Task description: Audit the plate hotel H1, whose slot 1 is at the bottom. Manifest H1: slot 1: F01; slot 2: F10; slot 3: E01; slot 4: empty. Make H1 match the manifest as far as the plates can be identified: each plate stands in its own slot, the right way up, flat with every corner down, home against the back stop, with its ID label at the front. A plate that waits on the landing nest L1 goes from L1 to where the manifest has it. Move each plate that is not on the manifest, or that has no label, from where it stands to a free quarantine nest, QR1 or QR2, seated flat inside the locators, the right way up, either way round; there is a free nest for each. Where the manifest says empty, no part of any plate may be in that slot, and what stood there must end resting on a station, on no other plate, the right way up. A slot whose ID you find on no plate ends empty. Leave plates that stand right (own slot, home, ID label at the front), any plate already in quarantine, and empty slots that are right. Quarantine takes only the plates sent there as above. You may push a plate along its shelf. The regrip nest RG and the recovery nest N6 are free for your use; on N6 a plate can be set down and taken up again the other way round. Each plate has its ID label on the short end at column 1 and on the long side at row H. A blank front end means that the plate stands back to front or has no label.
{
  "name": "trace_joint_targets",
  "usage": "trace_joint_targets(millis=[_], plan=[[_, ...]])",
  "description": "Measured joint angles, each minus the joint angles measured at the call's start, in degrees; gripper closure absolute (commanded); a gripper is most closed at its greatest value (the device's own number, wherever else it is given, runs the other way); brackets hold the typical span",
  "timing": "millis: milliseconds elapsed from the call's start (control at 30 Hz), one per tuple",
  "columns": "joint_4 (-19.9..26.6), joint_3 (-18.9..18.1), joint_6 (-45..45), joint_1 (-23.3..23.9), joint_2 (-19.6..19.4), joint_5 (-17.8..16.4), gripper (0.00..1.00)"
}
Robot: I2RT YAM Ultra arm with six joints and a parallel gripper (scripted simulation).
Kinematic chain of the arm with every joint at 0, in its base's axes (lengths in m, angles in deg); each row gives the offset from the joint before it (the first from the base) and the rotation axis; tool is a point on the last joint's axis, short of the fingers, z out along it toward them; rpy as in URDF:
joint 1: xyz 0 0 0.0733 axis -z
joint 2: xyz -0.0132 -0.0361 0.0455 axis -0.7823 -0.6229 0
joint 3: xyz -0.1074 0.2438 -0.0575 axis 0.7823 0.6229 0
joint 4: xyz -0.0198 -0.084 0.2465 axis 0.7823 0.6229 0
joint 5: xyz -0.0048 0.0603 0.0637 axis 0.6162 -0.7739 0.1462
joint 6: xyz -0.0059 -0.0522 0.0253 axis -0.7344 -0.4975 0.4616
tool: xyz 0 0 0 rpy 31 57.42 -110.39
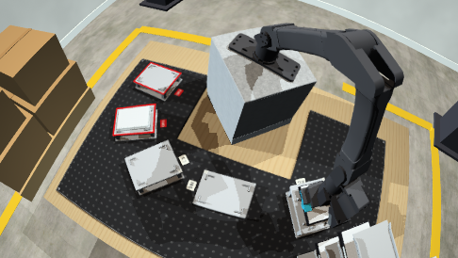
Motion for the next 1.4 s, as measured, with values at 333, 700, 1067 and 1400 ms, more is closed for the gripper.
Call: trace_joint_targets(millis=[333, 700, 1067, 1400], plan=[[1.1, 0.4, 0.0, 0.0, 1.4, 0.0, 0.14], [2.3, 0.8, 0.0, 0.0, 3.3, 0.0, 0.14], [3.9, 1.2, 0.0, 0.0, 5.1, 0.0, 0.14], [5.1, 1.4, 0.0, 0.0, 6.4, 0.0, 0.14]])
